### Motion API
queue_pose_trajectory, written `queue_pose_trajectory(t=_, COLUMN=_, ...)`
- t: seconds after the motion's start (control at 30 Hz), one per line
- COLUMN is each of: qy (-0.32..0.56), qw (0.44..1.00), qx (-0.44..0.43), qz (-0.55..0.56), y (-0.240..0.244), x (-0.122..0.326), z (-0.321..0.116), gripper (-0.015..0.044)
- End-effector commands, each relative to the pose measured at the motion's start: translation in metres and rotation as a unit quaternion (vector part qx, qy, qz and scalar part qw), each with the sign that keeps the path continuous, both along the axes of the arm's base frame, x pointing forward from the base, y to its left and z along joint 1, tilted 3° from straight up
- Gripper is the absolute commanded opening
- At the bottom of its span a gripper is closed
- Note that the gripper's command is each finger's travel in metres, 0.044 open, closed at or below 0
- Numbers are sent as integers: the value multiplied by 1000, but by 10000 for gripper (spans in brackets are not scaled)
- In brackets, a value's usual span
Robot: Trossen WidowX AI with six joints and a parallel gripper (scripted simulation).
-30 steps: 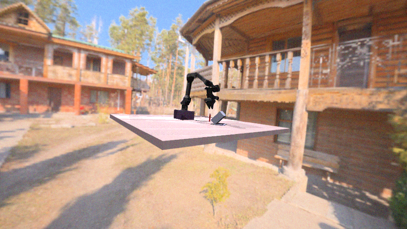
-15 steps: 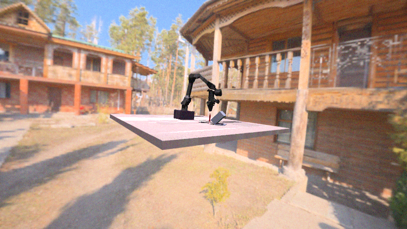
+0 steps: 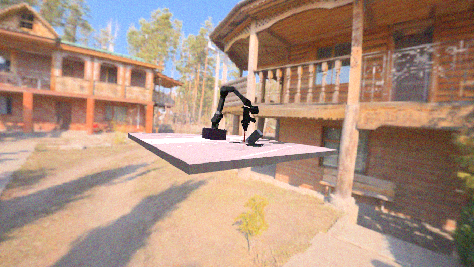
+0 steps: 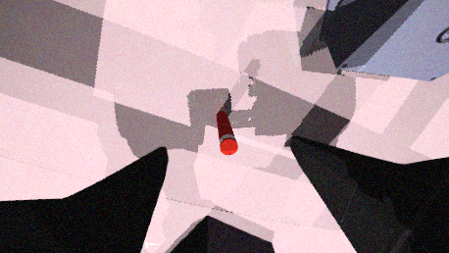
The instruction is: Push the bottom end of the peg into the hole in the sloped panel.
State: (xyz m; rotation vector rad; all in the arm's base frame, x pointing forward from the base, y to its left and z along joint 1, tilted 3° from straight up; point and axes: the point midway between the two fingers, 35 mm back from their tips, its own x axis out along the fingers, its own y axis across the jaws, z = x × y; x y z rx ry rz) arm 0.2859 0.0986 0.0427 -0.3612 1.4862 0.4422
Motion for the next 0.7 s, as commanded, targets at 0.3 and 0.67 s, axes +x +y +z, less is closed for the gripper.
queue_pose_trajectory(t=0.3, qy=6, qw=1000, qx=-4, qz=-2, y=0, x=-2, z=-24, gripper=440)
queue_pose_trajectory(t=0.67, qy=7, qw=1000, qx=-4, qz=-2, y=1, x=-3, z=-42, gripper=440)
